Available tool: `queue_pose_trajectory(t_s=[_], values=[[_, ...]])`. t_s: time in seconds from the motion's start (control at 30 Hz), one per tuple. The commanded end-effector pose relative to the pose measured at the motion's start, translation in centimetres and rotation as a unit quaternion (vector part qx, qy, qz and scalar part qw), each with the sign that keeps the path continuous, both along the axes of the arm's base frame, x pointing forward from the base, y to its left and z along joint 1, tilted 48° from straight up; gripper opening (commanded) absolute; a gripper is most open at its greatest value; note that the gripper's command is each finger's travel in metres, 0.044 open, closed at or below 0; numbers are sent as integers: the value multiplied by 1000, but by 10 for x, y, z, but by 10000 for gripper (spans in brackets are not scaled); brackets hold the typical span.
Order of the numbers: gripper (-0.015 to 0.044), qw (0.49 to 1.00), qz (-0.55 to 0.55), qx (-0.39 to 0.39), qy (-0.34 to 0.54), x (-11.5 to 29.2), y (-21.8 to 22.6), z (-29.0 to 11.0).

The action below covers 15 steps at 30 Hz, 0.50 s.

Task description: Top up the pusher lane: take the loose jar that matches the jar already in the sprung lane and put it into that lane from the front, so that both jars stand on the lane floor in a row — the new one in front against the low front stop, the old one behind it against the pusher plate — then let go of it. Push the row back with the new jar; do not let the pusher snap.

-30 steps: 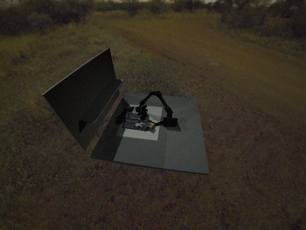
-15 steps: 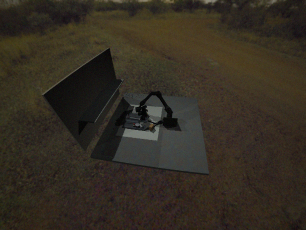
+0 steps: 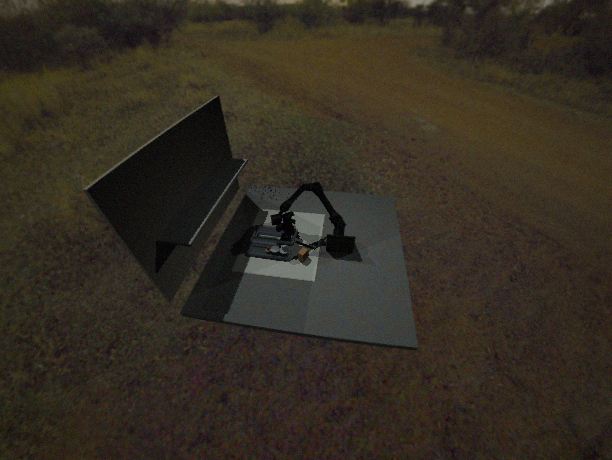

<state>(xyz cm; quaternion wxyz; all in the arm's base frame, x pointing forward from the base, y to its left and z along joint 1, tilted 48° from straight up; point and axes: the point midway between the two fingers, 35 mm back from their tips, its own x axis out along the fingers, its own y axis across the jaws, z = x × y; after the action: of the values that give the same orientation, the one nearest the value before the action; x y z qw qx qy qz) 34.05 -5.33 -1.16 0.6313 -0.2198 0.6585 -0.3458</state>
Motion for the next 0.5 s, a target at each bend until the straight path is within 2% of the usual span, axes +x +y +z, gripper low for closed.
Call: queue_pose_trajectory(t_s=[0.0, 0.47], values=[[0, 1000, 3, -7, -9, 4, -4, 1], [0, 1000, 3, -7, -9, 3, -7, -2]])
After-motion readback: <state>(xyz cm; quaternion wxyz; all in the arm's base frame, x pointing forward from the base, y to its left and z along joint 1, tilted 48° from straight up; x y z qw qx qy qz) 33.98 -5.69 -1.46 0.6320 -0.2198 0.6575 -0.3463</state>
